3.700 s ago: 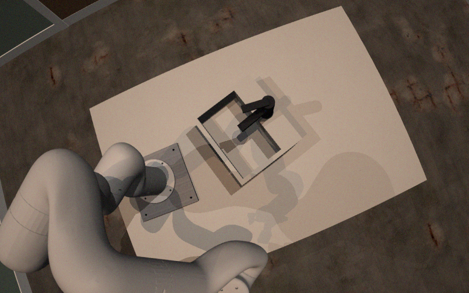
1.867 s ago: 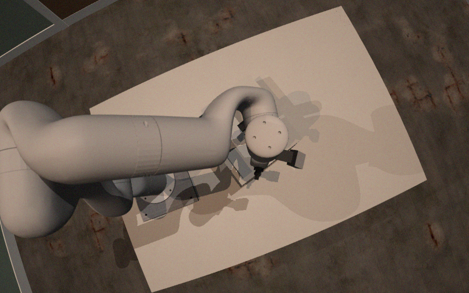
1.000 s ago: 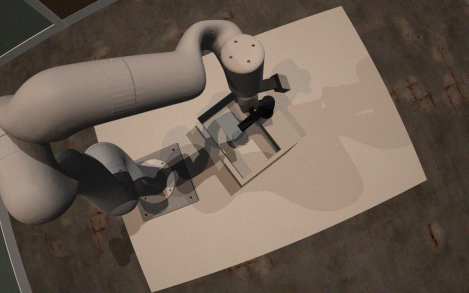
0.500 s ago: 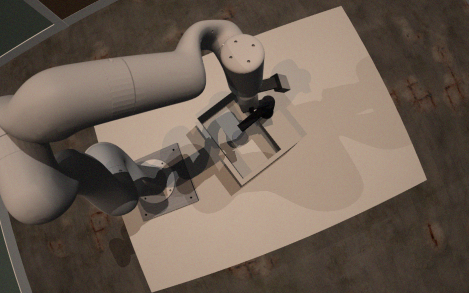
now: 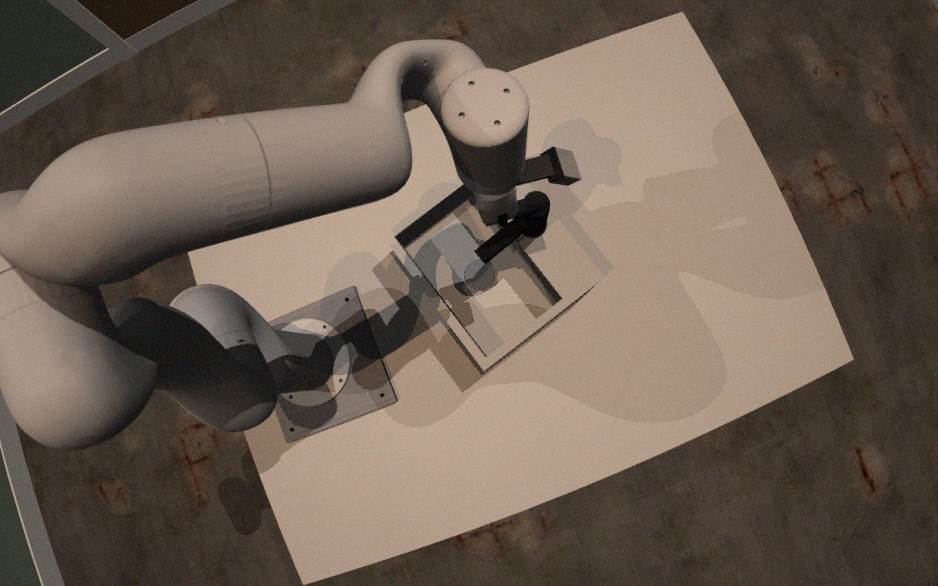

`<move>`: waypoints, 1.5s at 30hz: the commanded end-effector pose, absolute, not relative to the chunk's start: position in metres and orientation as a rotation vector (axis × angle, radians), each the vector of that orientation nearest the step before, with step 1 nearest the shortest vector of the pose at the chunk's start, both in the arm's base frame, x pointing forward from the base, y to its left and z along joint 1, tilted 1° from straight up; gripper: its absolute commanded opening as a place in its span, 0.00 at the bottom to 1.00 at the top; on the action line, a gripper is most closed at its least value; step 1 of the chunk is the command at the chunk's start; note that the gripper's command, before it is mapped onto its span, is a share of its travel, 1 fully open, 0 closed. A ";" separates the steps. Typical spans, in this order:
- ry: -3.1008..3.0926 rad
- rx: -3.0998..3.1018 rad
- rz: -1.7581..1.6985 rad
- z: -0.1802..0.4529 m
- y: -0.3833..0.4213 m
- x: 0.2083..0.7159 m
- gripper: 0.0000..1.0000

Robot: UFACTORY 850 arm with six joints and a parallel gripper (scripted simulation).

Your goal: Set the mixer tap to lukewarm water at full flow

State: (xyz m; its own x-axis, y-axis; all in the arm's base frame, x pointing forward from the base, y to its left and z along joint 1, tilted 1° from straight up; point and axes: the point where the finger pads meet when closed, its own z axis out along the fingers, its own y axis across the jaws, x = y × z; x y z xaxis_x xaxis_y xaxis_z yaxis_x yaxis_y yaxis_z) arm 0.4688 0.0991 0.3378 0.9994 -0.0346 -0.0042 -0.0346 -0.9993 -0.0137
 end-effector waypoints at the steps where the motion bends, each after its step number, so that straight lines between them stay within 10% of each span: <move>1: 0.054 -3.127 0.003 0.339 0.099 0.469 0.00; 3: 0.054 -3.127 0.003 0.339 0.099 0.469 0.00; 4: 0.054 -3.127 0.003 0.339 0.099 0.469 0.63; 45: 0.054 -3.127 0.003 0.338 0.099 0.469 0.63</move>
State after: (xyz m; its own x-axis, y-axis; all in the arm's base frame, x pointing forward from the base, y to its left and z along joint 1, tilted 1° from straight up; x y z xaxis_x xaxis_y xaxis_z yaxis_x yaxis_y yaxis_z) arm 0.4688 0.0991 0.3377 0.9994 -0.0346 -0.0042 -0.0346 -0.9993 -0.0137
